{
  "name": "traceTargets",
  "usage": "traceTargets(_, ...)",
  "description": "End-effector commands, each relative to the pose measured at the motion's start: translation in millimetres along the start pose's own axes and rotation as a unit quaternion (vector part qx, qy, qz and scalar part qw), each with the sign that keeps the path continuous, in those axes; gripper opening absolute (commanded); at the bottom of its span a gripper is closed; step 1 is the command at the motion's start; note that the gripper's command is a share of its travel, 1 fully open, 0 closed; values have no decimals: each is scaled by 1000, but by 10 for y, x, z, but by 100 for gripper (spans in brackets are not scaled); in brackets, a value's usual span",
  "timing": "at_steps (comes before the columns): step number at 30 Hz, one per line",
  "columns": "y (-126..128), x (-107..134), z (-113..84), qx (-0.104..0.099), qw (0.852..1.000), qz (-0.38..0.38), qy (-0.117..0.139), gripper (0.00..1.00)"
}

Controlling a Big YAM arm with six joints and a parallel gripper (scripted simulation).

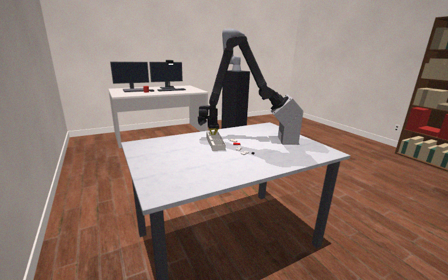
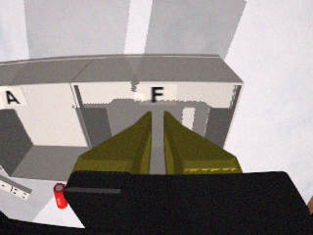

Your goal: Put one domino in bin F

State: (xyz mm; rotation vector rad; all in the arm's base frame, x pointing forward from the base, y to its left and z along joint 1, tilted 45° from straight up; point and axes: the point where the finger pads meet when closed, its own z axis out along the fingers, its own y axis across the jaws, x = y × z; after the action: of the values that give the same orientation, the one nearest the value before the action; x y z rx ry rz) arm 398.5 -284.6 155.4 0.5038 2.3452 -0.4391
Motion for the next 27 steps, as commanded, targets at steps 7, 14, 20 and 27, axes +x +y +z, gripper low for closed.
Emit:
traceTargets(7,-105,-229,-118,8,1000,0,-25,9)
traceTargets(14,-103,-215,-119,8,1000,0,-25,9)
traceTargets(20,-100,-202,-120,8,1000,0,-25,9)
traceTargets(27,-35,-124,-64,3,1000,0,-15,9)
